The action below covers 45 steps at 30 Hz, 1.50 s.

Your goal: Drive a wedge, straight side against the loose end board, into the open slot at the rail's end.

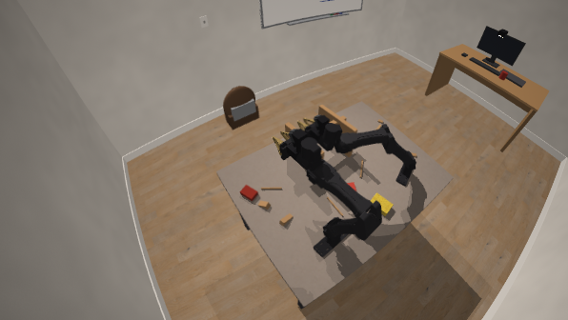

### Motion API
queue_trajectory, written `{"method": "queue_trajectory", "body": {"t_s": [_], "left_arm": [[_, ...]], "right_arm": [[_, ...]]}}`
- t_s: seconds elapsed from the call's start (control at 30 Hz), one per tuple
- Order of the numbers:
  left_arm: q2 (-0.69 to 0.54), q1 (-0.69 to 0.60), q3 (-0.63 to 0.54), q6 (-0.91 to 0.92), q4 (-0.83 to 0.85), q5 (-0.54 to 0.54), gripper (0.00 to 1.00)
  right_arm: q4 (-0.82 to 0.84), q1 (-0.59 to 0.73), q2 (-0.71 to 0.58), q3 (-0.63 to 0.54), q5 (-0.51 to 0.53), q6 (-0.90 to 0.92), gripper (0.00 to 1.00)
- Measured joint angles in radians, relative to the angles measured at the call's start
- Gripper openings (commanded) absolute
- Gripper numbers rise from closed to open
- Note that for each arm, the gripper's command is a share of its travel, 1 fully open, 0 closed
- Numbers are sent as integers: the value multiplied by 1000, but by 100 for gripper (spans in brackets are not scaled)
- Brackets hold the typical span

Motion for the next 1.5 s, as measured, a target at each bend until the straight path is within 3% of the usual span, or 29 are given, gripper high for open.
{"method": "queue_trajectory", "body": {"t_s": [0.87,1.5], "left_arm": [[0,0,0,0,0,0,42],[0,0,0,0,0,0,42]], "right_arm": [[1,-5,-32,-11,-6,2,36],[-39,-167,-329,-316,-228,20,36]]}}
